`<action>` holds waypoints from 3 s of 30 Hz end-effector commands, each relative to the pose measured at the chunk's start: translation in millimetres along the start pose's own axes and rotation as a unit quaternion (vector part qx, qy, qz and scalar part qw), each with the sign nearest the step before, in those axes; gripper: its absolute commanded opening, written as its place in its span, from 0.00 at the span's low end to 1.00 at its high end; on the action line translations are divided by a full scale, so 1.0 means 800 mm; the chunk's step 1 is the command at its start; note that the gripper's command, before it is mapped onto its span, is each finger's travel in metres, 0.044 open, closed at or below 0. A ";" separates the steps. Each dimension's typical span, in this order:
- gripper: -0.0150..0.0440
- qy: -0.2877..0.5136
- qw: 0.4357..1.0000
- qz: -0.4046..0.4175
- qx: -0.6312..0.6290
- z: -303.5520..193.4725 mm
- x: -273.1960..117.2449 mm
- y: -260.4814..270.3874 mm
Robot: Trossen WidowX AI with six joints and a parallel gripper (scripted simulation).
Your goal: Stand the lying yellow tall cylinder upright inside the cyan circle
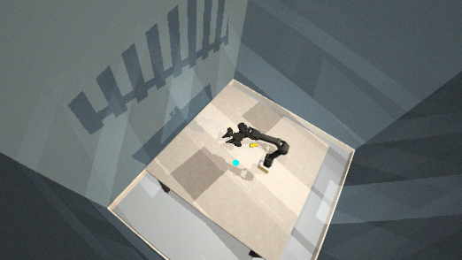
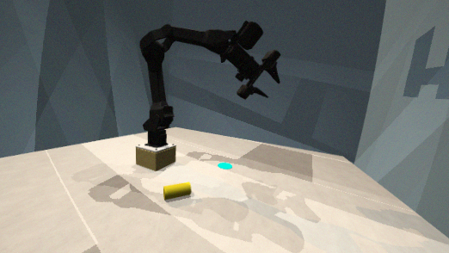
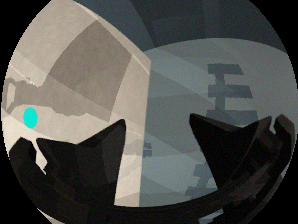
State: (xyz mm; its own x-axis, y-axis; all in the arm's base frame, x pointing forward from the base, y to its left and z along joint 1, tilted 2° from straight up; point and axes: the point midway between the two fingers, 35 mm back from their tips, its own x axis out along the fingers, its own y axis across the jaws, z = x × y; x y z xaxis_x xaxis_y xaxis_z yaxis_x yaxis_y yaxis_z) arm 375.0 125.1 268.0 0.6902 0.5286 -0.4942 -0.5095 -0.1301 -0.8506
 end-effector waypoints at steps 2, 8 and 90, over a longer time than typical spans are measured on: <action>0.78 0.044 0.997 0.040 0.050 -0.038 -0.002 0.032; 0.78 0.090 0.987 0.080 0.102 -0.075 -0.010 0.065; 0.43 0.353 0.722 0.355 0.478 -0.215 -0.113 0.450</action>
State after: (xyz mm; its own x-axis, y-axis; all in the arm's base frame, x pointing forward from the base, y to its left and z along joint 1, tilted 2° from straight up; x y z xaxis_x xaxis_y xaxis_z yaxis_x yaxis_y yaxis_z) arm 219.2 -113.7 -23.3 0.0035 0.0147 -0.9999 -0.7546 0.6561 0.0070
